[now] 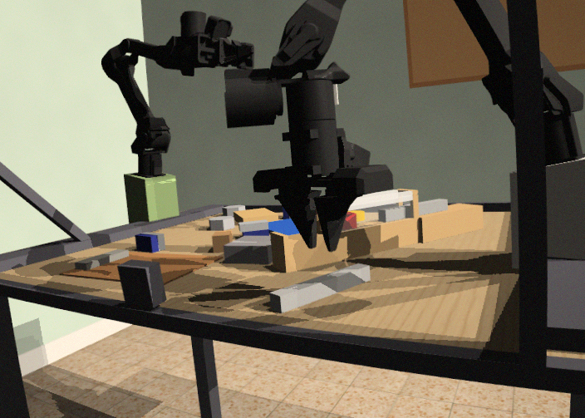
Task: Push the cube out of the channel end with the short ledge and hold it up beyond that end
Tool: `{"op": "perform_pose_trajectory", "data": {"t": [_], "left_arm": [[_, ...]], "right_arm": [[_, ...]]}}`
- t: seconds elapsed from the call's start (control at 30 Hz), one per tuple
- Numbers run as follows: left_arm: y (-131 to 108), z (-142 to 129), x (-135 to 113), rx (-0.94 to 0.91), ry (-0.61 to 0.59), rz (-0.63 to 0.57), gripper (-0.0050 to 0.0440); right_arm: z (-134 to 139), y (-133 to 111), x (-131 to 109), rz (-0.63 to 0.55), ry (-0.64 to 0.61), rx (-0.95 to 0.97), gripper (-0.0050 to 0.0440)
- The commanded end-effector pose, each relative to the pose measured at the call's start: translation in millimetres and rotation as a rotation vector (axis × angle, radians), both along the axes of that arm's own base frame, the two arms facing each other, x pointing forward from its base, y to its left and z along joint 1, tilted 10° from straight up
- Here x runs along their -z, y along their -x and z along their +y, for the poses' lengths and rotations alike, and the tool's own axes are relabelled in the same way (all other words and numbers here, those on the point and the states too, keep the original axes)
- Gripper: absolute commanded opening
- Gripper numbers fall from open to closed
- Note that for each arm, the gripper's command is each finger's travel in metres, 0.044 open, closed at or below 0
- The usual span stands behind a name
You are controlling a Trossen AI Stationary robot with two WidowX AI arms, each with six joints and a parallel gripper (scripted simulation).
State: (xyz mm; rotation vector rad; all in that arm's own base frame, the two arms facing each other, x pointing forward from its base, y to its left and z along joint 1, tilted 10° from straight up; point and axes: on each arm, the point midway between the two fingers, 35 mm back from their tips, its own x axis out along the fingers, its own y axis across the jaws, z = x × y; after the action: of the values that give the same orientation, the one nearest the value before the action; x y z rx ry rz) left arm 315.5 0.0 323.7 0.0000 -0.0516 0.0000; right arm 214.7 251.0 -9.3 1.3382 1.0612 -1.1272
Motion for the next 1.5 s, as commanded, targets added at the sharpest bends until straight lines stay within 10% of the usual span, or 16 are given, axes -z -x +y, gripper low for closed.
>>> {"op": "perform_pose_trajectory", "data": {"t": [0.0,1.47], "left_arm": [[1.9,-0.3,-7.9,0.002,-0.003,-0.021,0.0],[1.9,-0.3,-7.9,0.002,-0.003,-0.021,0.0]], "right_arm": [[7.1,4.7,5.4,-0.017,-0.019,0.083,0.015],[7.2,-1.3,2.1,-0.017,-0.032,0.041,0.015]]}}
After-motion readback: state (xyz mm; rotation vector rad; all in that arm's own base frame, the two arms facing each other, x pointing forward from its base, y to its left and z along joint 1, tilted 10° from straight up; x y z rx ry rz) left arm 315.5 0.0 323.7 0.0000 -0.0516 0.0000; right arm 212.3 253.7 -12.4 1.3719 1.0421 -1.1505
